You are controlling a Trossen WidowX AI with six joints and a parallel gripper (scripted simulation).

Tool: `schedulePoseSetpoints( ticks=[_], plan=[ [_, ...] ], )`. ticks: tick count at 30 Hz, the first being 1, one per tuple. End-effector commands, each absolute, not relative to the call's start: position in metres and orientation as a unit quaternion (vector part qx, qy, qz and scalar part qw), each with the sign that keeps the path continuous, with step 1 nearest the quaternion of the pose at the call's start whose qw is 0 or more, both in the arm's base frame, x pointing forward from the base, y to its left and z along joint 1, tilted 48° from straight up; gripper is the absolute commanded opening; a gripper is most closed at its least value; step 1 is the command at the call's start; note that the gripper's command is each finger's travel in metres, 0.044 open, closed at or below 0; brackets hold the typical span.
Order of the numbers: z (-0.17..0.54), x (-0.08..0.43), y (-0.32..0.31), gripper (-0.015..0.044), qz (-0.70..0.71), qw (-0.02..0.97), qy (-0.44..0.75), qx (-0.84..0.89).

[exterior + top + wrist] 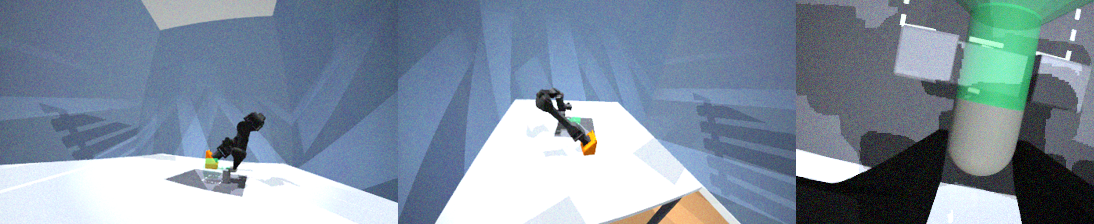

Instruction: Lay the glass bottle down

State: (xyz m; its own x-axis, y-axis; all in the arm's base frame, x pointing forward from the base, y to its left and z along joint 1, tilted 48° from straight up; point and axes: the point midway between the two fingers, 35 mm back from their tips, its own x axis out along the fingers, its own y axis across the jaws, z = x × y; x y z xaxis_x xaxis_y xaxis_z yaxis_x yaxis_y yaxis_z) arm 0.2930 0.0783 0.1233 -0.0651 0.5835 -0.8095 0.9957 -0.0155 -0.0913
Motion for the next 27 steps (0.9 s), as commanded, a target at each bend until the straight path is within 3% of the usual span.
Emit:
schedulePoseSetpoints(
  ticks=[1,27],
  plan=[
    [0.1208,0.2934,0.0771,0.0124,-0.355,0.293,0.637,0.618],
    [0.1216,0.2932,0.0806,0.0124,-0.348,0.284,0.641,0.622]
  ],
)
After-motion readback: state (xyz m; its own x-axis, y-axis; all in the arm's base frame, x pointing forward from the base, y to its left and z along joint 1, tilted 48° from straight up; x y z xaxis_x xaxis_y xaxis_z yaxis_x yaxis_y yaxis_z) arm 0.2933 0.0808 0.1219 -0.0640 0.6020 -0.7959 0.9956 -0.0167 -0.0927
